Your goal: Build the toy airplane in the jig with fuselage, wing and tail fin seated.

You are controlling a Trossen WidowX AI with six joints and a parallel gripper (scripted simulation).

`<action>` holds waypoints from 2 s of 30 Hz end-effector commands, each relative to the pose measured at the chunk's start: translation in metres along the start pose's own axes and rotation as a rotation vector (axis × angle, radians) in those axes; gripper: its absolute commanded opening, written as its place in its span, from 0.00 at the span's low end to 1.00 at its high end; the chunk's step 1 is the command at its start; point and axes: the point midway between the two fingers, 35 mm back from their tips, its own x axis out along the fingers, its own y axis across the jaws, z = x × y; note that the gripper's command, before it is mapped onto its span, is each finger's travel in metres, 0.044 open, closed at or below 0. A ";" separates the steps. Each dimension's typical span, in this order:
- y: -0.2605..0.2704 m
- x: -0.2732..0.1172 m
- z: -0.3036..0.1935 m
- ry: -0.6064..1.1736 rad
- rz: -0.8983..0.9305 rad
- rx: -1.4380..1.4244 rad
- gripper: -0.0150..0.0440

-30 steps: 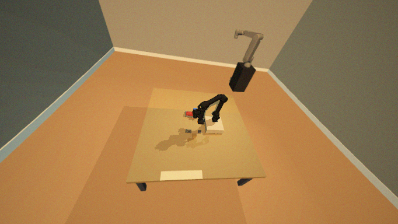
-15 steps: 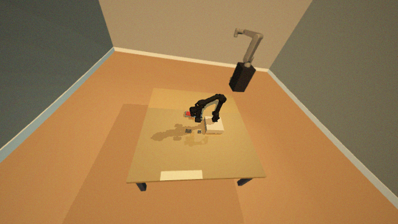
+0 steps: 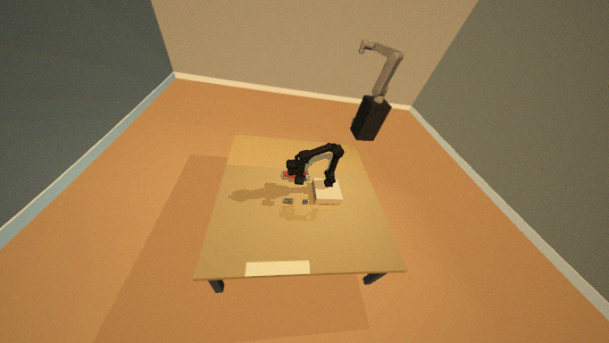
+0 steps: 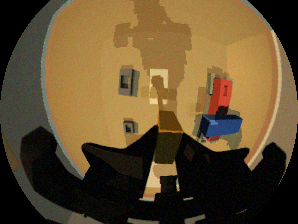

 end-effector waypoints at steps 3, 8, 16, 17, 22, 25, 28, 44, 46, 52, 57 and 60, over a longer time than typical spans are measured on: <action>-0.012 0.003 0.009 0.000 0.002 0.016 0.25; -0.023 0.004 0.015 -0.003 0.003 0.027 0.25; -0.040 0.006 0.025 -0.008 0.005 0.049 0.25; -0.041 0.006 0.025 -0.008 0.006 0.051 0.25; -0.049 0.007 0.029 -0.008 0.005 0.051 0.25; -0.056 0.009 0.032 -0.008 0.003 0.046 0.25; -0.063 0.011 0.036 -0.007 0.001 0.037 0.25; -0.109 0.021 0.052 -0.002 -0.008 -0.012 0.25; -0.115 0.022 0.053 -0.001 -0.009 -0.018 0.25; -0.133 0.027 0.057 0.001 -0.012 -0.036 0.25; -0.149 0.030 0.059 0.004 -0.015 -0.051 0.25; -0.158 0.033 0.060 0.005 -0.016 -0.060 0.25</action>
